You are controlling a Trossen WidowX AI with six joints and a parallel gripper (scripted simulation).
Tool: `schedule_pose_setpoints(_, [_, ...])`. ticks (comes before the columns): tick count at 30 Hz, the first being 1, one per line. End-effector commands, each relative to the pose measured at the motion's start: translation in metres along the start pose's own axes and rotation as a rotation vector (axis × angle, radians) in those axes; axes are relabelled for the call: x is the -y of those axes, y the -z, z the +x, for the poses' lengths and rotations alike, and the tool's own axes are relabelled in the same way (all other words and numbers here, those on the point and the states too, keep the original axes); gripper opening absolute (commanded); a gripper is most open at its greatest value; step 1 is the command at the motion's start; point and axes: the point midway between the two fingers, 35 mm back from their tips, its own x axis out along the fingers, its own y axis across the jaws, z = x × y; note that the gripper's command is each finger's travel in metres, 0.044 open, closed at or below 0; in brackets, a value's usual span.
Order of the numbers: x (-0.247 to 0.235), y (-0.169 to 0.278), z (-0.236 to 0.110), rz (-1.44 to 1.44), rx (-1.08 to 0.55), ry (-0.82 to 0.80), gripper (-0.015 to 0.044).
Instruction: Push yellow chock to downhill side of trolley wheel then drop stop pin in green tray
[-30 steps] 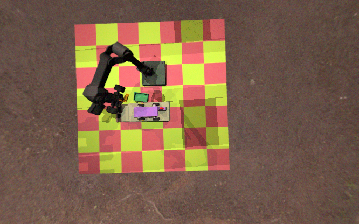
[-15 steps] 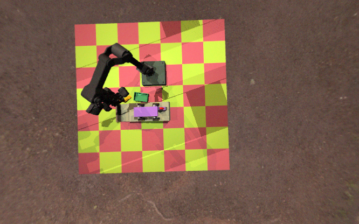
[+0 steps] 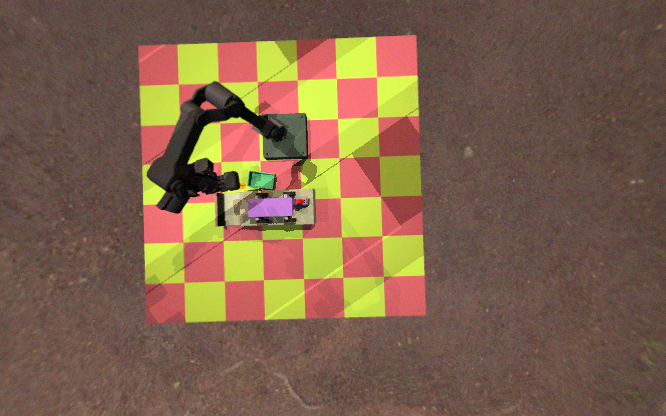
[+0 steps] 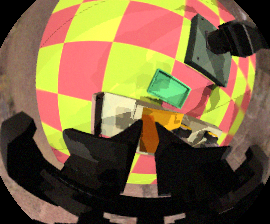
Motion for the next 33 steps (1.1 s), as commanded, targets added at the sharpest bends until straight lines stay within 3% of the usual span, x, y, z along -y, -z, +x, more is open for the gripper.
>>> schedule_pose_setpoints(1, [0.000,0.000,0.000,0.060,-0.002,0.007,0.0000])
schedule_pose_setpoints(18, [-0.006,0.029,0.006,0.125,-0.008,0.010,0.0000])
schedule_pose_setpoints(33, [-0.007,0.029,0.046,0.125,-0.008,0.010,0.0000])
